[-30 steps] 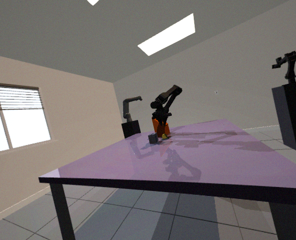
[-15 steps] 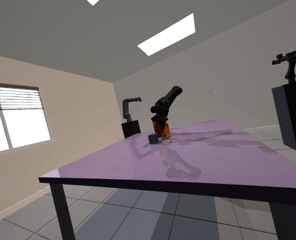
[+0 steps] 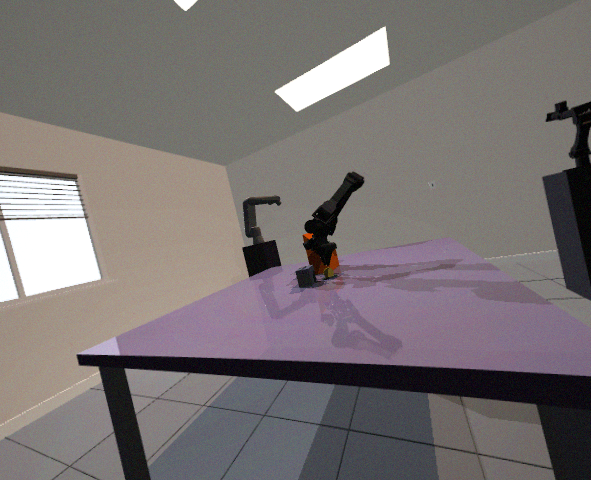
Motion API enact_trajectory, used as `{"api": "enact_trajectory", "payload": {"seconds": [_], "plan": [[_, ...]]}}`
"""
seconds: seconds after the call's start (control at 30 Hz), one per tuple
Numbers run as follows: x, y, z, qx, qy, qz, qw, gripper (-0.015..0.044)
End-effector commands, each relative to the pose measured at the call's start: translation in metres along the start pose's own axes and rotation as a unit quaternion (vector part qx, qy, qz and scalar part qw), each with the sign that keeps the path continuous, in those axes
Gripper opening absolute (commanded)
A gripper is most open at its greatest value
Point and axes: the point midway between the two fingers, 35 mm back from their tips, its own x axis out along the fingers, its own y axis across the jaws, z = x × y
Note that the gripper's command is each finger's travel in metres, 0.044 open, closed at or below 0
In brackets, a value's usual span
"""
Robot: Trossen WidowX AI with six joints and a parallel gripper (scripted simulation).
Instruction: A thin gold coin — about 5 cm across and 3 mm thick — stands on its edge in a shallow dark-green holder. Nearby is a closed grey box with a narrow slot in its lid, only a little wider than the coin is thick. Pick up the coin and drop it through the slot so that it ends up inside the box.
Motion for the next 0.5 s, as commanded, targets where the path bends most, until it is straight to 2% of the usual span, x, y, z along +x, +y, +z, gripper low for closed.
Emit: {"api": "enact_trajectory", "payload": {"seconds": [0.0,0.47], "plan": [[0.007,-0.001,-0.001,0.002,0.003,-0.002,1.0,0.0161],[0.03,-0.001,0.0,0.002,0.003,-0.003,1.0,0.0161]]}}
